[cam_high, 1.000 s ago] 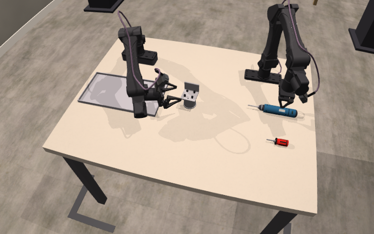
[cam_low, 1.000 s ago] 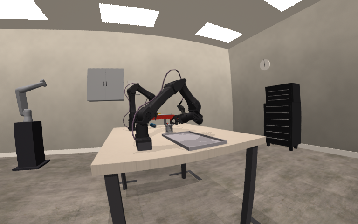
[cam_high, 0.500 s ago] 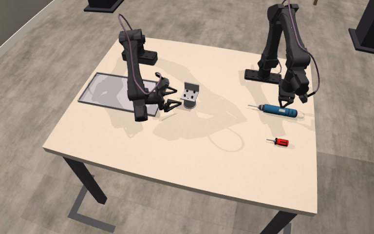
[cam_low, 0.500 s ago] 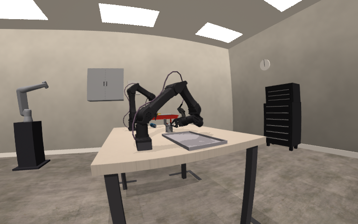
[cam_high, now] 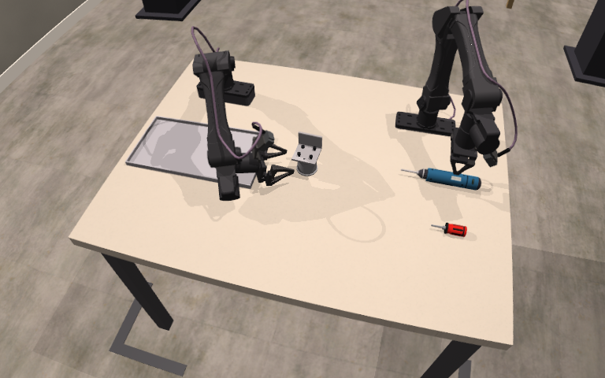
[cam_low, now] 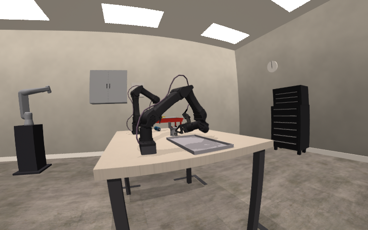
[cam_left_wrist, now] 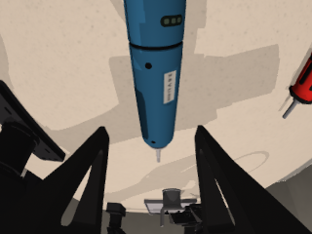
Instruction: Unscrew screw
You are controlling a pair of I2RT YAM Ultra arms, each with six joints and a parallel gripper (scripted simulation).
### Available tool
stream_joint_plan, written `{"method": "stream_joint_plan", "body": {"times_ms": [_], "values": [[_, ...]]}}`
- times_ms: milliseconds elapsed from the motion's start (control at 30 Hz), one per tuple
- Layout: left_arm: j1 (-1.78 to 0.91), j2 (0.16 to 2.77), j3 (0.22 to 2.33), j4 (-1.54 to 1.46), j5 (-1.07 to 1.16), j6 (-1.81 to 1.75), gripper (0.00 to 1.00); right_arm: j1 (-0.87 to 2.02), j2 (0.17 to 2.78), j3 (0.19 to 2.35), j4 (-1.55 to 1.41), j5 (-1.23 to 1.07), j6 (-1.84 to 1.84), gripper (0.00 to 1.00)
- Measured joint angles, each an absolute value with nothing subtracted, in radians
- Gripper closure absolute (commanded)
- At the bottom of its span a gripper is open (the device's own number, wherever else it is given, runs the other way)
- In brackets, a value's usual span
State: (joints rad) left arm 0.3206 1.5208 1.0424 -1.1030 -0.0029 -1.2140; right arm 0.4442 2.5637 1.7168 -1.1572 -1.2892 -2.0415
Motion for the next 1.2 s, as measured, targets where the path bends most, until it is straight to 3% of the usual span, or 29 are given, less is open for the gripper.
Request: {"method": "stream_joint_plan", "body": {"times_ms": [1200], "values": [[0.321, 1.521, 1.042, -1.103, -0.003, -1.214, 0.35, 0.444, 2.575, 1.700, -1.121, -1.289, -2.024, 0.14]]}}
